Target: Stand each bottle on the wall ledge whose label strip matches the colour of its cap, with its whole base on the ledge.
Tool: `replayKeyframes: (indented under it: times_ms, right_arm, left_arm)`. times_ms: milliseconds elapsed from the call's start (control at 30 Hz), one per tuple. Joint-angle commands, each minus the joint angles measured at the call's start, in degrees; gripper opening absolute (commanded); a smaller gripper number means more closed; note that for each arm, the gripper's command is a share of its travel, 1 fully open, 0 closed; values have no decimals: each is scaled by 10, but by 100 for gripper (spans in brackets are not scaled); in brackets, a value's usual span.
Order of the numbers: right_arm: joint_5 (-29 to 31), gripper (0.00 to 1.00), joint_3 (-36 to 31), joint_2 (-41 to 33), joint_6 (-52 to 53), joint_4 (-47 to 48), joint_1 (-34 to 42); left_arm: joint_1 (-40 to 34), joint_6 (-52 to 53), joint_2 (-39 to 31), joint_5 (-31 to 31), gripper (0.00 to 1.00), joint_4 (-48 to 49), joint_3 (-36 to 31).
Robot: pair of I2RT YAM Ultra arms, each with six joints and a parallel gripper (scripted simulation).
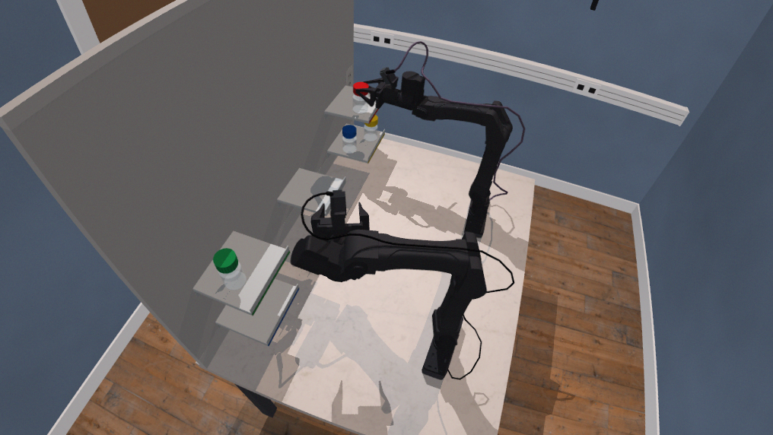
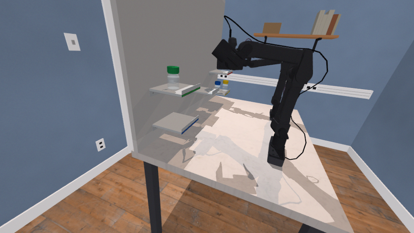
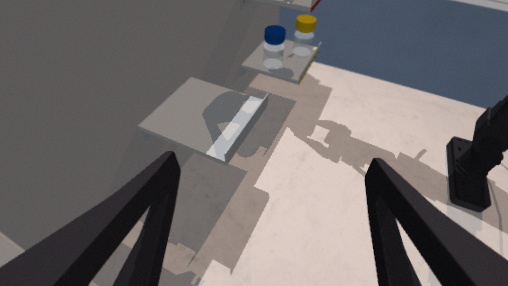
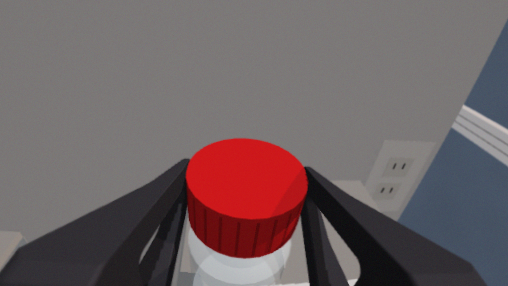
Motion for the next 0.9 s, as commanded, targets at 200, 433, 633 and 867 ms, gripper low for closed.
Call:
replayKeyframes:
  times_ms: [200, 433, 633, 867]
  right_arm:
    - [7, 50, 3, -4, -3, 26, 6]
    - [8, 50, -10, -1, -2, 29, 7]
    - [8, 50, -10, -1, -2, 22, 7]
    - [3, 50, -10, -1, -1, 22, 4]
  left_arm:
    - [1, 5, 2, 14, 89, -8, 23]
    - [1, 5, 2, 14, 89, -8, 23]
    - [1, 5, 2, 14, 89, -8, 23]
    - [1, 5, 2, 14, 89, -8, 23]
